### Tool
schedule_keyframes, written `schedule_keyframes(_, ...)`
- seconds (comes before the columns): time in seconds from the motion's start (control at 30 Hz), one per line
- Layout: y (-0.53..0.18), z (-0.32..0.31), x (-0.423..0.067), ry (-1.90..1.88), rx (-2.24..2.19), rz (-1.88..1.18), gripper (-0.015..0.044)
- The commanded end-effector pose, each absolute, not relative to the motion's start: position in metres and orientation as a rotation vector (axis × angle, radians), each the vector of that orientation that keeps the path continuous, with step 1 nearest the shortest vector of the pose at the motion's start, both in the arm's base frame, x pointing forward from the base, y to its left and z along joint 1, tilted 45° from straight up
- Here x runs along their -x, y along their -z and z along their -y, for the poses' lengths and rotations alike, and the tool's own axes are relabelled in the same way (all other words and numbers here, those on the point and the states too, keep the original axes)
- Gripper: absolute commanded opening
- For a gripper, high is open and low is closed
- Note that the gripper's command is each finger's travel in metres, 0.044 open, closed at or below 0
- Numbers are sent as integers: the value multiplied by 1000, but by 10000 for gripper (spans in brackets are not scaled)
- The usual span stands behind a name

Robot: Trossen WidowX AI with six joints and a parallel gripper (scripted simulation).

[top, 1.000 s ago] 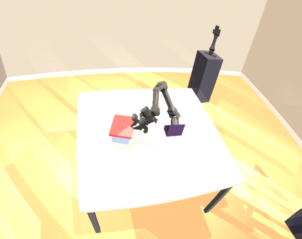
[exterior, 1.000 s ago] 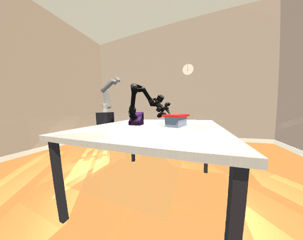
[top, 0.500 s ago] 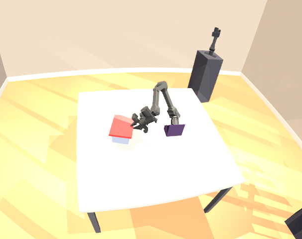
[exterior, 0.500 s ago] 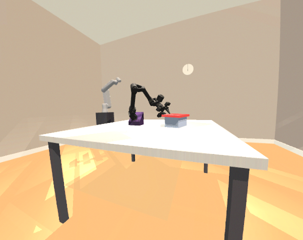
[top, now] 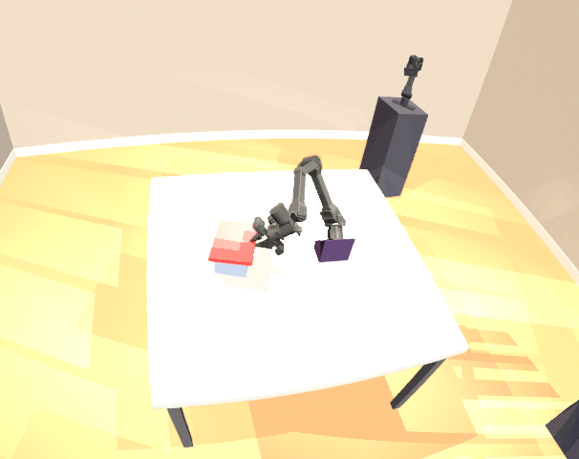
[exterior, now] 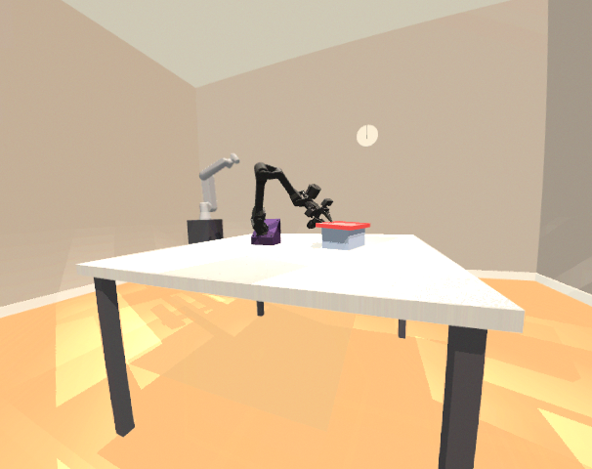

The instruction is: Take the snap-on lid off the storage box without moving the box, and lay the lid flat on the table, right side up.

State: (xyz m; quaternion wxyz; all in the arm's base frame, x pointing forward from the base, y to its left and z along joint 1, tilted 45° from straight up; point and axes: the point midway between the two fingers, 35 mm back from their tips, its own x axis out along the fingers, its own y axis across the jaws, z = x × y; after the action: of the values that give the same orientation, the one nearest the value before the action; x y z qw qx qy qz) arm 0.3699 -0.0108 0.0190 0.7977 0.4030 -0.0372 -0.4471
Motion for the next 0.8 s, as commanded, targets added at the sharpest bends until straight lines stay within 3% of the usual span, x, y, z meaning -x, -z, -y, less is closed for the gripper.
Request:
schedule_keyframes(0.0, -21, 8, -371, 957, -868, 88, 0)
schedule_keyframes(0.77, -23, 7, -371, 957, -865, 82, 0)
